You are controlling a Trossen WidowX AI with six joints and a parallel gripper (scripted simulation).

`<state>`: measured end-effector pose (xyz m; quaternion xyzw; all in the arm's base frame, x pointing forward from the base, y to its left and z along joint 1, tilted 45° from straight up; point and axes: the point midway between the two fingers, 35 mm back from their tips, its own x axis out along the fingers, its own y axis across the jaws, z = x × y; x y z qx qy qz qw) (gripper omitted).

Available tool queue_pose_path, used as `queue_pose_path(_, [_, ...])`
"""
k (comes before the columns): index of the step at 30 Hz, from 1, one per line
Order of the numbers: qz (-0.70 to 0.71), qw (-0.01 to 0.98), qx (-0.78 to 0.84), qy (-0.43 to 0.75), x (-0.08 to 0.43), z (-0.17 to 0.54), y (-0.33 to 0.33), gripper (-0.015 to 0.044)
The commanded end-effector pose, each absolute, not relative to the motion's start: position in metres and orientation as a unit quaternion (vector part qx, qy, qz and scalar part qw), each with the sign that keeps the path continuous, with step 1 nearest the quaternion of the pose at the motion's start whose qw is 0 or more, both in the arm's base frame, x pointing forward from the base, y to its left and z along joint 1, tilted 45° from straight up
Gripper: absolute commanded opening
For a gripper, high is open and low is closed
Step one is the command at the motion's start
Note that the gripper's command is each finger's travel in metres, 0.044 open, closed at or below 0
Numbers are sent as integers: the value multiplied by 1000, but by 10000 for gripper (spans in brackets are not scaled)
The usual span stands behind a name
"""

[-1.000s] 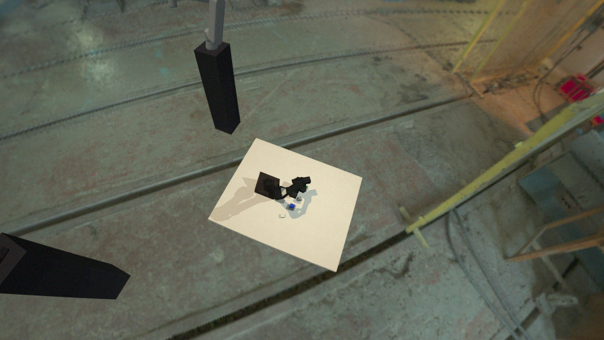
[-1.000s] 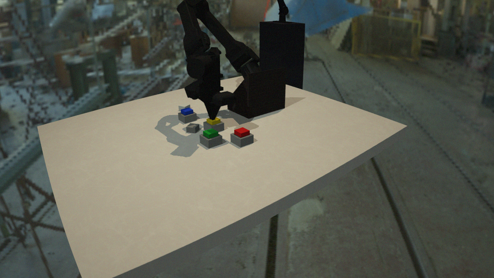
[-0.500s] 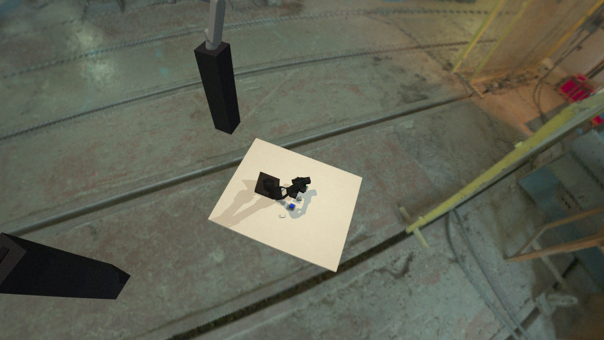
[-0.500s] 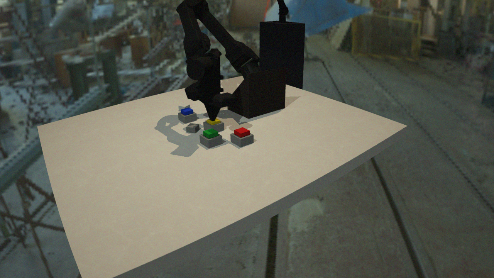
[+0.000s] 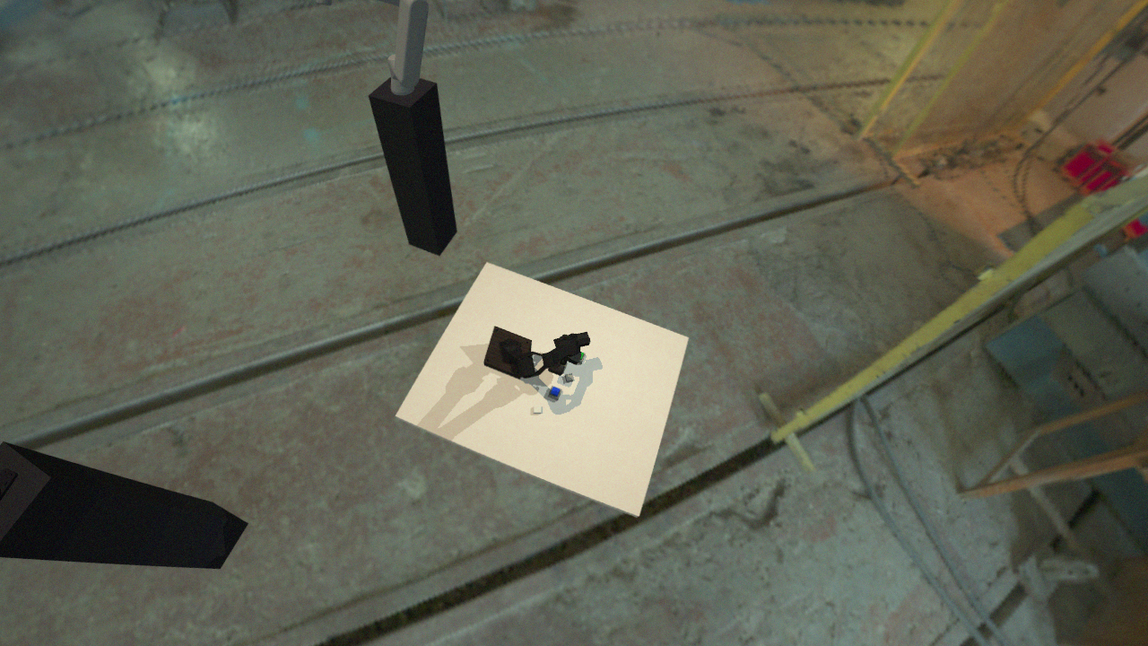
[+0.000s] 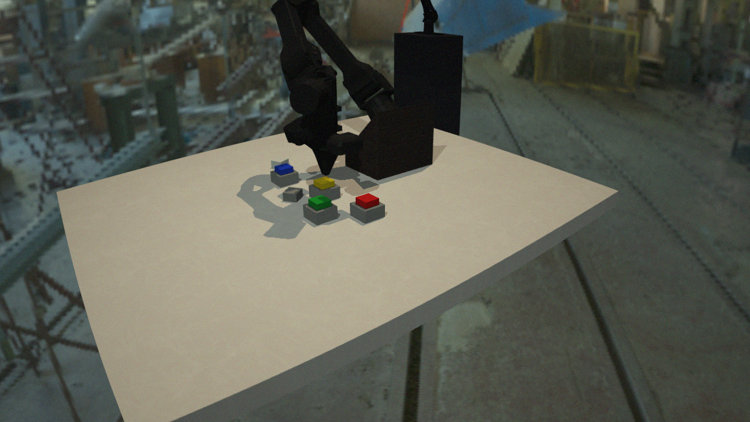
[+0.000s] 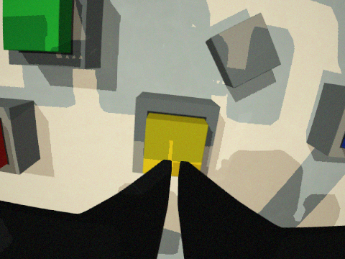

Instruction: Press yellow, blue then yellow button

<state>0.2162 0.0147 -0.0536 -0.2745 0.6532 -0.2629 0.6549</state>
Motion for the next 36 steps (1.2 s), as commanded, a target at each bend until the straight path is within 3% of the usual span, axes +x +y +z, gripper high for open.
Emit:
queue_pose_path(1, [-262,663,-267,648,221,-43,25,20])
queue_pose_path(17, [-261,663,-266,649,219,1,69,20])
queue_pose_path(27, [-263,662,-269,648,244,90,-23,20])
queue_pose_path(36, [-264,662,-269,648,243,93,-26,20])
